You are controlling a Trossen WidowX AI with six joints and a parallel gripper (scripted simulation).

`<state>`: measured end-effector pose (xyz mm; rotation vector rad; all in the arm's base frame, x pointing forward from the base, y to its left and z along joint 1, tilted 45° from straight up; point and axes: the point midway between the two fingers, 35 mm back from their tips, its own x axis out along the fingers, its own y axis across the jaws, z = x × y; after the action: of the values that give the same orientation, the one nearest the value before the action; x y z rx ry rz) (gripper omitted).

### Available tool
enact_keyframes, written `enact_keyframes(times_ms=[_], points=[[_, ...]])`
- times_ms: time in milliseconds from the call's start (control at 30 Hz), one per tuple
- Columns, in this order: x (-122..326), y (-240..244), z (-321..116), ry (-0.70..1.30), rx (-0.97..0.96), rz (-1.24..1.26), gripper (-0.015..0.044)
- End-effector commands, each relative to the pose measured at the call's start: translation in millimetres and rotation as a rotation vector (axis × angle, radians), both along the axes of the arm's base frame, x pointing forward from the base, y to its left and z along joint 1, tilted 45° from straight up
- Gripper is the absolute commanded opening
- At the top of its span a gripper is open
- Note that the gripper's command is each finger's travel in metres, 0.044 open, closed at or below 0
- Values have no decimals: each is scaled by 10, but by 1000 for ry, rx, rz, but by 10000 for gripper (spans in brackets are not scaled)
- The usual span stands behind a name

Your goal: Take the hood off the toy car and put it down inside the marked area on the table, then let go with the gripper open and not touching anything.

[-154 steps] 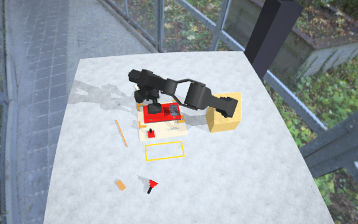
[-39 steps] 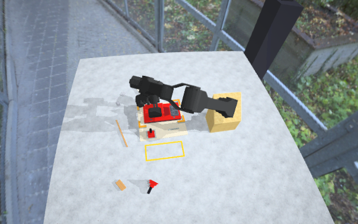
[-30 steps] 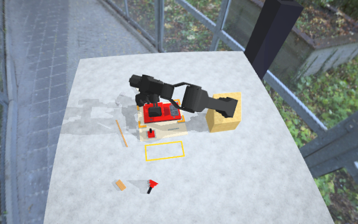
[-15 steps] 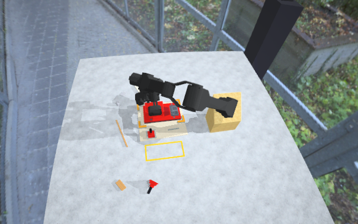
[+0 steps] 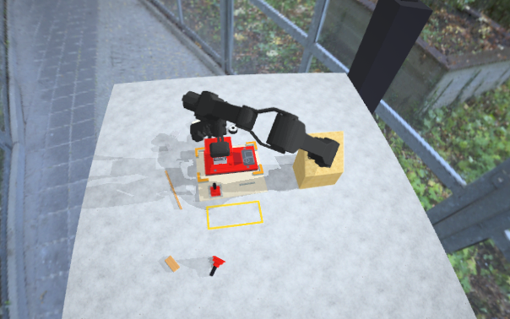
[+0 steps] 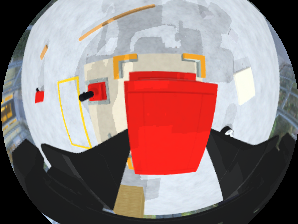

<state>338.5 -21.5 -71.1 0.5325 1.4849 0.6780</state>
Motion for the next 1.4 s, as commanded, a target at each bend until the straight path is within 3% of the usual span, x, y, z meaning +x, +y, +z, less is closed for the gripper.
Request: enact_keyframes(times_ms=[0,1367], points=[[-7,81,44,12,1,2,0],[-150,1056,1122,9,-9,1,0]])
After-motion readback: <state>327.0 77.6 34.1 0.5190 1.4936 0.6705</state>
